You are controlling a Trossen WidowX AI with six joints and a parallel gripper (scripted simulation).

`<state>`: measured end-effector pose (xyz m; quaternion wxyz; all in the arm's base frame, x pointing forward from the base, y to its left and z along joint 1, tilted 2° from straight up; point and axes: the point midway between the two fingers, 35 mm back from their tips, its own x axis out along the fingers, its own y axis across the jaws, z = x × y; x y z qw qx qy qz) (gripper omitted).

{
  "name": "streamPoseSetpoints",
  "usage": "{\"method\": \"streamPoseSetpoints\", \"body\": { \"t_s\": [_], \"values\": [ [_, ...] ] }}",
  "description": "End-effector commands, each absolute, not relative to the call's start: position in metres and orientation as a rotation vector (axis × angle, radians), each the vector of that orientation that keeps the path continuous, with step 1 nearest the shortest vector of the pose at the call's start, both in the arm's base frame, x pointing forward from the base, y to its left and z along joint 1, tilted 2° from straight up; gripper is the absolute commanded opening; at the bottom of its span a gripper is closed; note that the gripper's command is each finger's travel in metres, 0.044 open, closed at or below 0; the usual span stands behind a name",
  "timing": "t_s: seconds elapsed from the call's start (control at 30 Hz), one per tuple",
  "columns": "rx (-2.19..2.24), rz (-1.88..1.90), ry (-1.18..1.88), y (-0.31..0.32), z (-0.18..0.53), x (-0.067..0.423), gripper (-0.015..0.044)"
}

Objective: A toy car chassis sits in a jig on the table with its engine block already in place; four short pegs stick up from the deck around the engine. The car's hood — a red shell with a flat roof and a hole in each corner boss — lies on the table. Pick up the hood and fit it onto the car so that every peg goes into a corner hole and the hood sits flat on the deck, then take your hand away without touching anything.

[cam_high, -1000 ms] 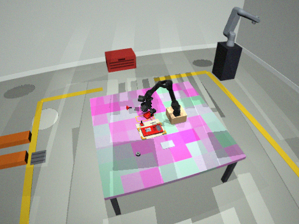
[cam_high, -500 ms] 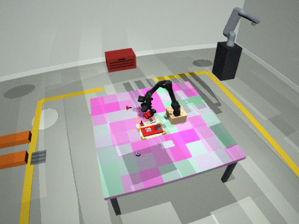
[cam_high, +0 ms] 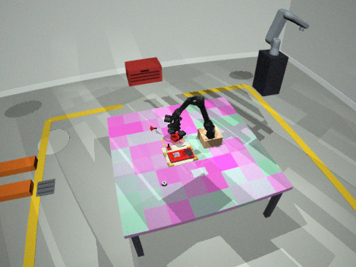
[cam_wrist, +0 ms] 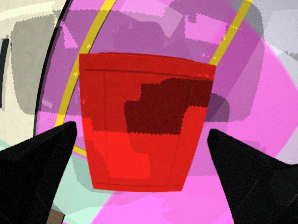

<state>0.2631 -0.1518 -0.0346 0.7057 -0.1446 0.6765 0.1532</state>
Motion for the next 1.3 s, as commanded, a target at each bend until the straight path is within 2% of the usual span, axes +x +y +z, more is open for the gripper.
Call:
{"method": "streamPoseSetpoints", "body": {
  "t_s": [0.0, 0.37, 0.47, 0.8, 1.17, 1.27],
  "values": [
    [-0.316, 0.342, 1.513, -0.151, -0.04, 0.262, 0.044],
    [-0.315, 0.342, 1.513, -0.151, -0.044, 0.262, 0.044],
    [-0.321, 0.341, 1.504, -0.151, -0.04, 0.263, 0.0361],
    [-0.321, 0.341, 1.504, -0.151, -0.04, 0.263, 0.0295],
    [-0.32, 0.342, 1.505, -0.152, -0.018, 0.262, 0.0006],
    [-0.32, 0.342, 1.505, -0.152, -0.005, 0.262, 0.0]
  ]
}}
